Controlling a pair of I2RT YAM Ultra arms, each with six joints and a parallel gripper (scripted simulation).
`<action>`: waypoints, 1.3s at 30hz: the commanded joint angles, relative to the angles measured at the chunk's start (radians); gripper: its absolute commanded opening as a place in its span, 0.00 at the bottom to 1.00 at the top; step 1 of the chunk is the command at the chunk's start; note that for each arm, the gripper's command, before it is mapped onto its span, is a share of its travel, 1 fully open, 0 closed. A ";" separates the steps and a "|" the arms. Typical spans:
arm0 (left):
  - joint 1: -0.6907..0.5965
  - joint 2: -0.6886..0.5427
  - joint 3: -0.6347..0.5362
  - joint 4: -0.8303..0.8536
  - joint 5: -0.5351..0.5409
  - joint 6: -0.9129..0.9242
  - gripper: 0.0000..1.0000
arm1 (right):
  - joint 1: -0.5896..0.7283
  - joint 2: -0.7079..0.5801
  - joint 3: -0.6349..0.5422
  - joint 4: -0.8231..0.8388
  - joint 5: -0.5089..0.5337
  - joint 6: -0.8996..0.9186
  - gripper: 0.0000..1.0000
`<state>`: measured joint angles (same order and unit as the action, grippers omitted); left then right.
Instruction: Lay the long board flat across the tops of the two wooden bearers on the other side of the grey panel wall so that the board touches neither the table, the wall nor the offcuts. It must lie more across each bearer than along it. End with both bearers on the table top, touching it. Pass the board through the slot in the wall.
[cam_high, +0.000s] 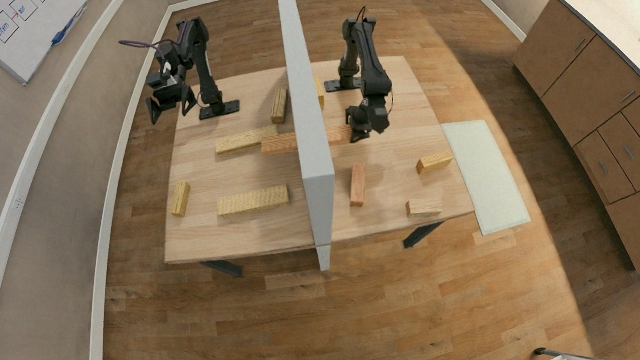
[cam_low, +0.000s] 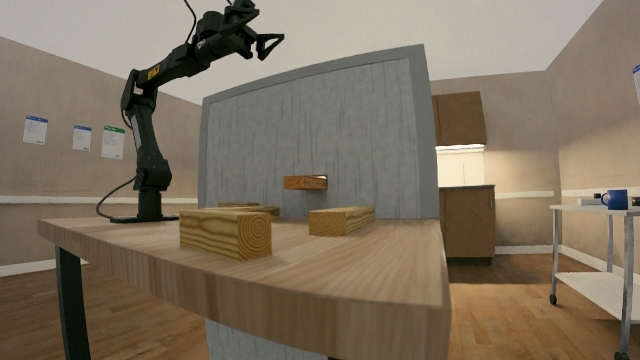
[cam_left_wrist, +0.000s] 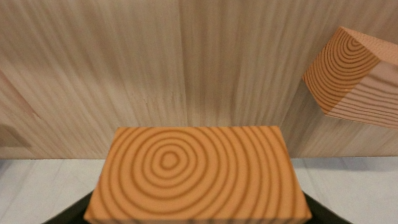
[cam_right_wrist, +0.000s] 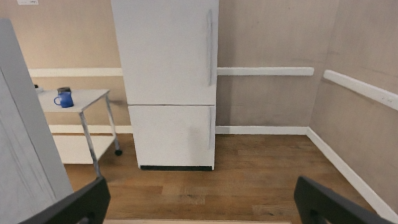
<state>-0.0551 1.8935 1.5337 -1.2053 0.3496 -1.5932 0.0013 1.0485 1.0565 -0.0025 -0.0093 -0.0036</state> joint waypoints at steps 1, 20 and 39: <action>0.015 -0.013 0.021 0.008 -0.003 0.008 0.78 | -0.002 -0.021 0.043 -0.007 0.010 0.005 1.00; -0.016 -0.031 0.019 0.020 -0.008 -0.032 0.00 | -0.002 -0.021 0.043 -0.007 0.010 0.005 1.00; -0.104 -0.005 0.055 0.037 0.014 -0.117 0.00 | -0.002 -0.021 0.043 -0.007 0.010 0.005 1.00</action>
<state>-0.1356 1.8912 1.5364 -1.1778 0.3447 -1.6844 0.0013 1.0485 1.0565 -0.0025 -0.0093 -0.0036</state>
